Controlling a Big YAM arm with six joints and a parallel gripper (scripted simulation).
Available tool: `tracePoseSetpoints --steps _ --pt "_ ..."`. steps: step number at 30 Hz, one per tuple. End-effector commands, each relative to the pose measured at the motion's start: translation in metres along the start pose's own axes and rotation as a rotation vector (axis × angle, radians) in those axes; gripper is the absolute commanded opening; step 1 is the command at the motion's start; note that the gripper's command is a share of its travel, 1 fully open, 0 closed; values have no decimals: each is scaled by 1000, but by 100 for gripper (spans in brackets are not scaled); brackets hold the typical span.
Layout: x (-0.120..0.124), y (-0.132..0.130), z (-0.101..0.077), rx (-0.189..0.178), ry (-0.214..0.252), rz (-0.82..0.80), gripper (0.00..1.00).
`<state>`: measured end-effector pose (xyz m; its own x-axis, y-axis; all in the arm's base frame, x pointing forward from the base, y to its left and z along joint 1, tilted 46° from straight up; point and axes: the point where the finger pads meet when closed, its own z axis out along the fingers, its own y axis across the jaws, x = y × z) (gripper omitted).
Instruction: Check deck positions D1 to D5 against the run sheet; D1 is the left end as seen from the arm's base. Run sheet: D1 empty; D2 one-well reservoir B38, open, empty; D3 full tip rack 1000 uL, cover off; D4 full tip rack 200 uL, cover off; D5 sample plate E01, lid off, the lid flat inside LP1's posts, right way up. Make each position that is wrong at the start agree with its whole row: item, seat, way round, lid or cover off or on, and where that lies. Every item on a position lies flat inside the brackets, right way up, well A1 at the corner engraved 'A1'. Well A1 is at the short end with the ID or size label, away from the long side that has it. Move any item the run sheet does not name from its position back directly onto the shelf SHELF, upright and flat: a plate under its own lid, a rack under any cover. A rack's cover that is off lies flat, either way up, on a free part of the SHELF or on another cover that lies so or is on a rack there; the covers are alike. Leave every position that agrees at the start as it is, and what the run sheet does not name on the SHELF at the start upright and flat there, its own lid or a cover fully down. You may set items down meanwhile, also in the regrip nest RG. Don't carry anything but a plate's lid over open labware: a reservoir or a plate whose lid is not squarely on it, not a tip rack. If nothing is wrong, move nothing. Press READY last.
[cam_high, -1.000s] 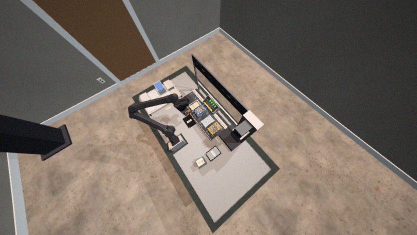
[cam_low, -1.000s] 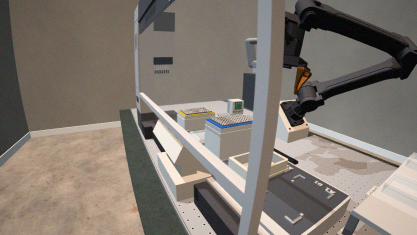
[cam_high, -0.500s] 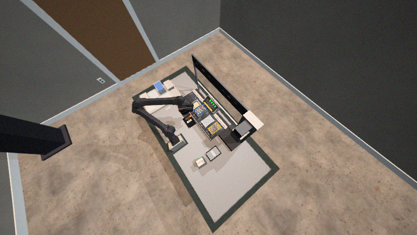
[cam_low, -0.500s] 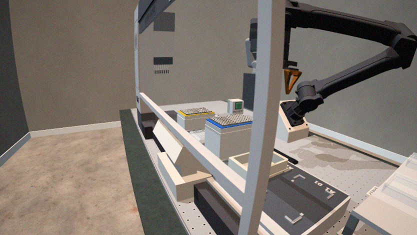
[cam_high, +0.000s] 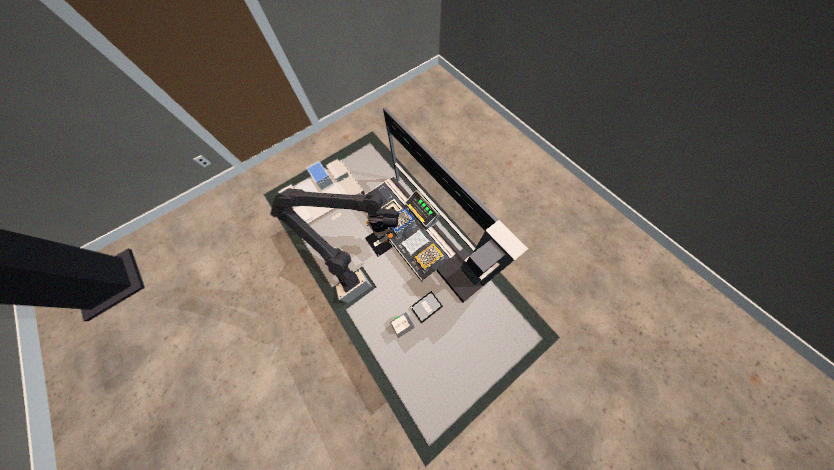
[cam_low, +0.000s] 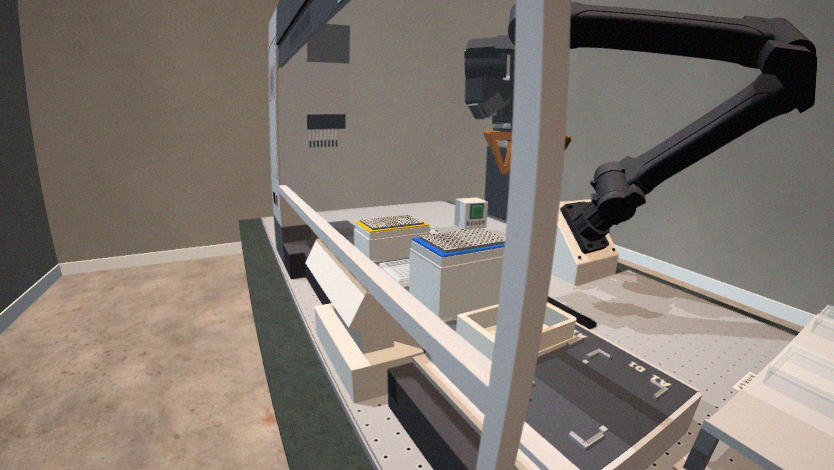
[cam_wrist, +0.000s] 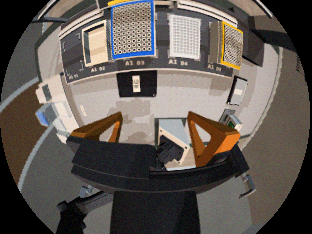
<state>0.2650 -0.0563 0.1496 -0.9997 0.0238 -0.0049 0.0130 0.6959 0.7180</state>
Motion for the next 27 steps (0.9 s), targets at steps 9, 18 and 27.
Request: tracePoseSetpoints --steps 9,18,27 --pt "-47 -50 -20 40 -54 -44 100" --pt "-67 -79 -20 40 -51 -47 100" --pt "-92 -118 -21 41 -52 -45 100"
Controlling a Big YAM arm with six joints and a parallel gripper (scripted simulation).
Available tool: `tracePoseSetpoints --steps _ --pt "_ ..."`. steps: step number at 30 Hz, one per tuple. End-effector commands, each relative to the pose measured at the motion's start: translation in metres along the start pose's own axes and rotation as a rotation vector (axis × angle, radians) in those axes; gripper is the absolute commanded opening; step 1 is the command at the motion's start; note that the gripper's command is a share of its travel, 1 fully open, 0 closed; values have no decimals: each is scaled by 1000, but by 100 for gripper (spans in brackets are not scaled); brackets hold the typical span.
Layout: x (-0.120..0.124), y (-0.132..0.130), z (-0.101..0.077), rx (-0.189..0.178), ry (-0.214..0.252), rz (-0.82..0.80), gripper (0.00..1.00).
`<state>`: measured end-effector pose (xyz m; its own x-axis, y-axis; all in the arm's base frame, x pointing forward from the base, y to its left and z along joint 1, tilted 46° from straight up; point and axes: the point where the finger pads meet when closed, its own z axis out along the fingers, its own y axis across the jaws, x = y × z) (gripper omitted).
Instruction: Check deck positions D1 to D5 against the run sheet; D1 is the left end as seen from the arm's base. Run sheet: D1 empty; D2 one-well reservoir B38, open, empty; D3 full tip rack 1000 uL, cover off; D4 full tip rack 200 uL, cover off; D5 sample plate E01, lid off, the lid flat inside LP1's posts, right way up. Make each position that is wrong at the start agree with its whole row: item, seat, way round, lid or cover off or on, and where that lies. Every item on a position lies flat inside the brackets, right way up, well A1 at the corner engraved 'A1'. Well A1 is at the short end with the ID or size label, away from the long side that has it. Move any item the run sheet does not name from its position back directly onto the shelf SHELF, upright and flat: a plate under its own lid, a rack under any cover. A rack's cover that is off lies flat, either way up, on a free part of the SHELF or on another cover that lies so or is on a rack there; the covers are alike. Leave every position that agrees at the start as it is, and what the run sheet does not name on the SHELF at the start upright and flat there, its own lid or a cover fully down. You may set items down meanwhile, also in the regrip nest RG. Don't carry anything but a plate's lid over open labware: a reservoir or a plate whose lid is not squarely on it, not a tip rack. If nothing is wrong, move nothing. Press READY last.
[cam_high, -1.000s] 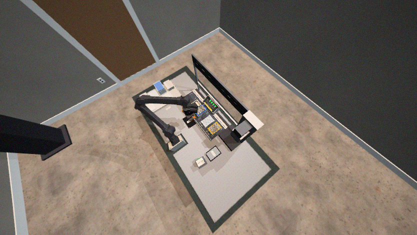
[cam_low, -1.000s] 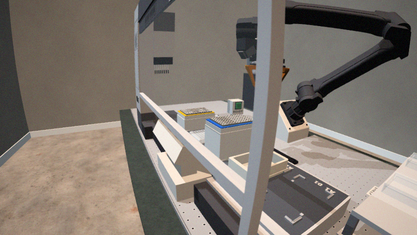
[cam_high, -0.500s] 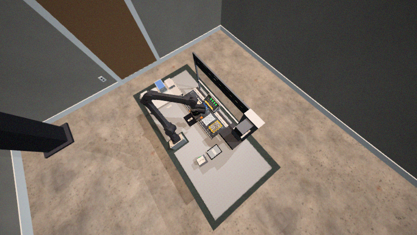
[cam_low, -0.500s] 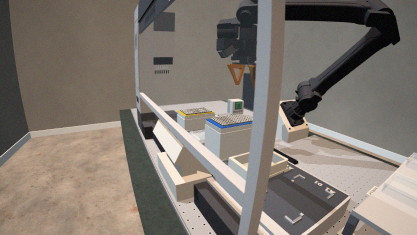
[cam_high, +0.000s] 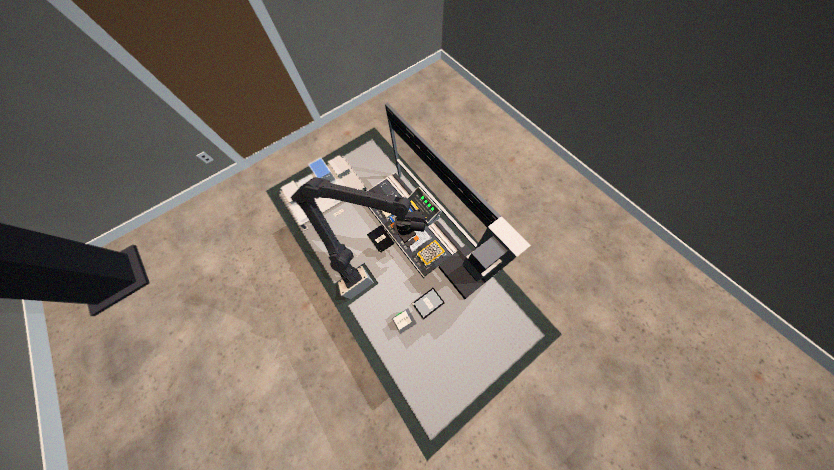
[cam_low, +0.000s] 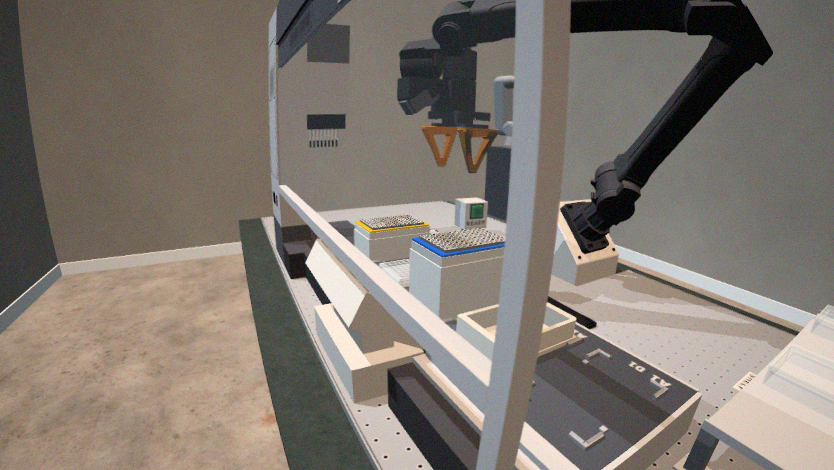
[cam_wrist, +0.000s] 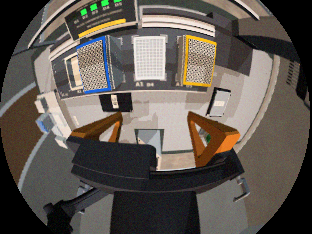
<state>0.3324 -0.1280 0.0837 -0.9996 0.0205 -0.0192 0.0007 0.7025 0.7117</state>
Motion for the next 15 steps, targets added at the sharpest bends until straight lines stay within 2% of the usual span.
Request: tracePoseSetpoints --steps 1,15 --pt "-26 -26 -16 33 -43 -34 100" --pt "-57 -79 -18 34 -48 -28 100"
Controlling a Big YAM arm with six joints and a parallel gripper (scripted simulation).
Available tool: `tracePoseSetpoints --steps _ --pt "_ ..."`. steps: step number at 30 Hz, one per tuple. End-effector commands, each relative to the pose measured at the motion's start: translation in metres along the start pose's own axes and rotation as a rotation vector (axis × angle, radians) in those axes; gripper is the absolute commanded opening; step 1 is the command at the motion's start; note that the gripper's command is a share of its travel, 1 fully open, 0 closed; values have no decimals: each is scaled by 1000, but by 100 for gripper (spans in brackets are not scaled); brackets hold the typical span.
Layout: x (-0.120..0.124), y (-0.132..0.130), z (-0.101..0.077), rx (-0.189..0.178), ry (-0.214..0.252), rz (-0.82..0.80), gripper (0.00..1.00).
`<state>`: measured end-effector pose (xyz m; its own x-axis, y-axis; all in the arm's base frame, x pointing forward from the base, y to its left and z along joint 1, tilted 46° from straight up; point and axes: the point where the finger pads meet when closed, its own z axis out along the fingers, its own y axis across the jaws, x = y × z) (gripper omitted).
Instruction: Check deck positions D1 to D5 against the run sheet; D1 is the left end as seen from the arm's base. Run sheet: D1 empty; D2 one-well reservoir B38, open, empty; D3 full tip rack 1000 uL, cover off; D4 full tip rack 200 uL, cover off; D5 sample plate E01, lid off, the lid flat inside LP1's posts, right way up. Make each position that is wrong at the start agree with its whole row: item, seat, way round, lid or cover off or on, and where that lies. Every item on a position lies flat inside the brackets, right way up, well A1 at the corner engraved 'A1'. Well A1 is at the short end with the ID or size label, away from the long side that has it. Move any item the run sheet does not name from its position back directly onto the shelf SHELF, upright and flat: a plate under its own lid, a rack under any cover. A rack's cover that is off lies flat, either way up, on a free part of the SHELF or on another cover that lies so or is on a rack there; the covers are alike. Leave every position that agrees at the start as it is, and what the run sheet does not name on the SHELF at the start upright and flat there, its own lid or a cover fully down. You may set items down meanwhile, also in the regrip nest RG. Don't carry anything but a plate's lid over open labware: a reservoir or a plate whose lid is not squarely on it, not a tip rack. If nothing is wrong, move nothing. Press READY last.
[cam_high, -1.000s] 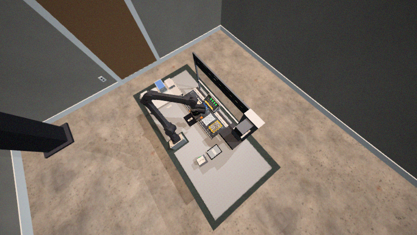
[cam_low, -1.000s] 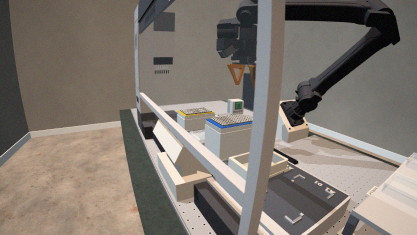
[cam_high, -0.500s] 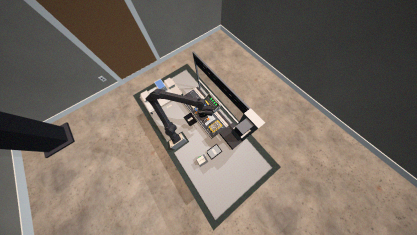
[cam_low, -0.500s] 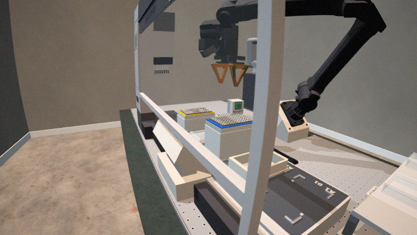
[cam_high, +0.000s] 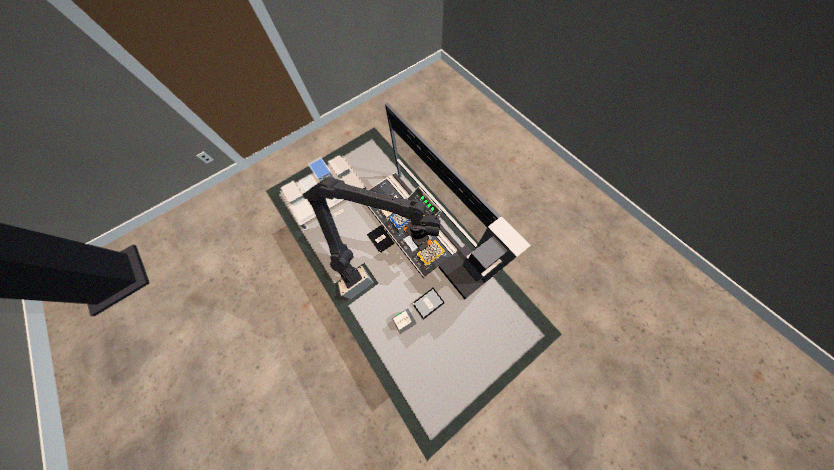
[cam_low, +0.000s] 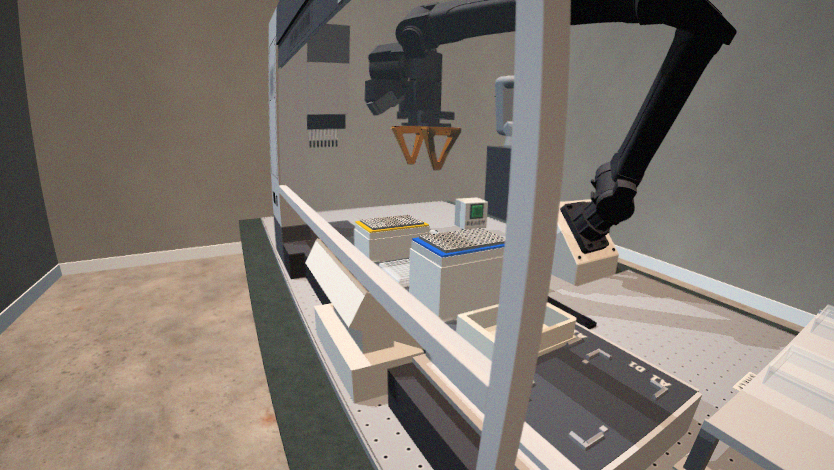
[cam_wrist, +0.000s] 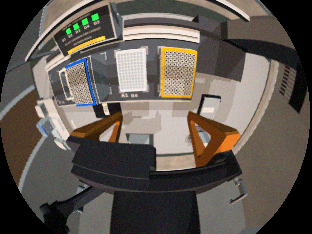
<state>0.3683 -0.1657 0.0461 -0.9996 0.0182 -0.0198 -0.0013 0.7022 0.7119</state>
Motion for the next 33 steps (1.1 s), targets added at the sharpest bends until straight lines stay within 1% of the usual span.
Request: tracePoseSetpoints --steps 1,6,8,9,13,16,17,18,23,25,26,27,28,29,33 --pt "-24 -30 -18 35 -48 -28 100" --pt "-37 -52 -19 35 -50 -25 100" --pt "-37 -52 -19 35 -50 -25 100" --pt "-40 -53 -17 31 -42 -27 100" --pt "-46 -69 -19 21 -38 -12 100" --pt "-48 -67 -17 20 -33 -14 100" --pt "-45 -65 -12 14 -25 -11 100" --pt "-40 -60 11 0 1 -4 100" --pt "-40 -58 29 -2 1 0 100" --pt "-40 -58 29 -2 1 0 100" --pt "-48 -65 18 17 -27 -7 100" --pt "-38 -62 31 -2 -9 10 100" --pt "-36 -65 30 -1 -13 15 100" --pt "-46 -60 17 19 -27 -16 100" --pt "-46 -60 17 19 -27 -16 100"
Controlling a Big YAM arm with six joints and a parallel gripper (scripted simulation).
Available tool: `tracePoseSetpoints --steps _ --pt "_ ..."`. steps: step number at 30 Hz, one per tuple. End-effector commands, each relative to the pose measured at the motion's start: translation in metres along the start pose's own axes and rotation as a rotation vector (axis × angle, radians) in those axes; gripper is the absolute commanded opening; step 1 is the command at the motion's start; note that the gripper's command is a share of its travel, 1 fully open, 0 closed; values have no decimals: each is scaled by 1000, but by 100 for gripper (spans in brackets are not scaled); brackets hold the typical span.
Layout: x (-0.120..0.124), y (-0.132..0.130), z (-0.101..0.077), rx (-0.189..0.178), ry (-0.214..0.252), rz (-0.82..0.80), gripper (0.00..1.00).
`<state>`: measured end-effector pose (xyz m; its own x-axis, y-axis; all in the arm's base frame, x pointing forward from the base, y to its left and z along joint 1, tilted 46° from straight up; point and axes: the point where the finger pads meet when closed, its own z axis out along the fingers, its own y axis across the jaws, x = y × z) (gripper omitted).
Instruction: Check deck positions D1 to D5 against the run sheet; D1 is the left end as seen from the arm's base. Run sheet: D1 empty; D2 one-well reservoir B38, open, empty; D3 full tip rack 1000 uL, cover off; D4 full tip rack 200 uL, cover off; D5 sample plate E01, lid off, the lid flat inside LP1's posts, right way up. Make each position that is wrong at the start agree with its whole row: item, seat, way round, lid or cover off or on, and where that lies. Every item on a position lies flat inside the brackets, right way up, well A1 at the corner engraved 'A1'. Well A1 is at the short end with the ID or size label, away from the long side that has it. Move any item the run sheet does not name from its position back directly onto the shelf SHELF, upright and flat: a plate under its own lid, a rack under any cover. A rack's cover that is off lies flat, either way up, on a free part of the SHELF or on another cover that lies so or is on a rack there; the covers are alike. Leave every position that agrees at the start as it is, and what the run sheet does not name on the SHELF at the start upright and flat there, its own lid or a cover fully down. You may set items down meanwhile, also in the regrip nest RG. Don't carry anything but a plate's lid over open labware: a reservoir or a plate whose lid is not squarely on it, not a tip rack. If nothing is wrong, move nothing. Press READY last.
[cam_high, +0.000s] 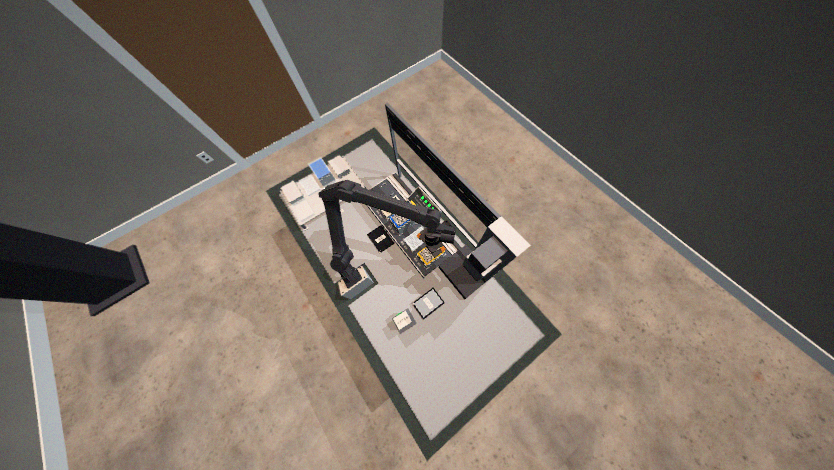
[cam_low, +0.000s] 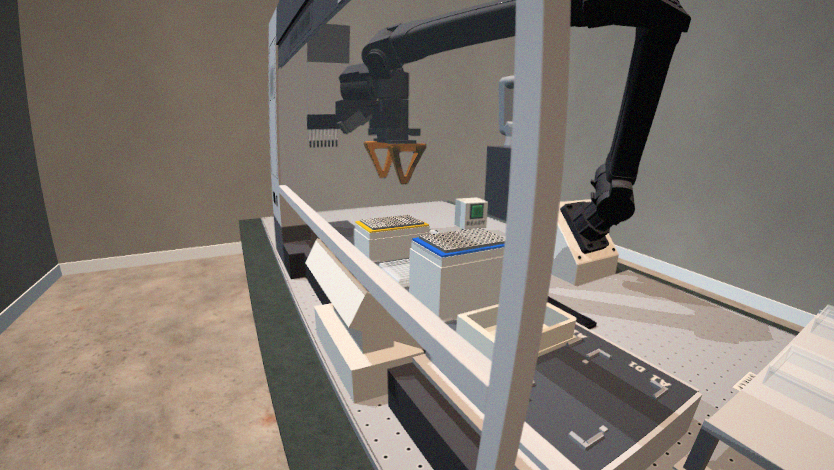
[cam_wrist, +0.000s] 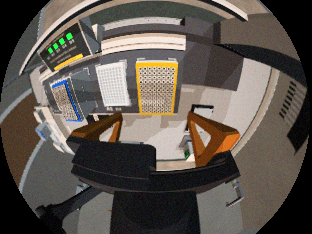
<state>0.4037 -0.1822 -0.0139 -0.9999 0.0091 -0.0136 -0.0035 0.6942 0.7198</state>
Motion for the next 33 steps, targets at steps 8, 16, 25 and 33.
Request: tracePoseSetpoints --steps 8,16,25,33 --pt "-11 -5 -14 30 -37 -14 100" --pt "-11 -5 -14 30 -37 -14 100" --pt "-11 -5 -14 30 -37 -14 100" --pt "-9 34 -5 27 -28 -18 100"
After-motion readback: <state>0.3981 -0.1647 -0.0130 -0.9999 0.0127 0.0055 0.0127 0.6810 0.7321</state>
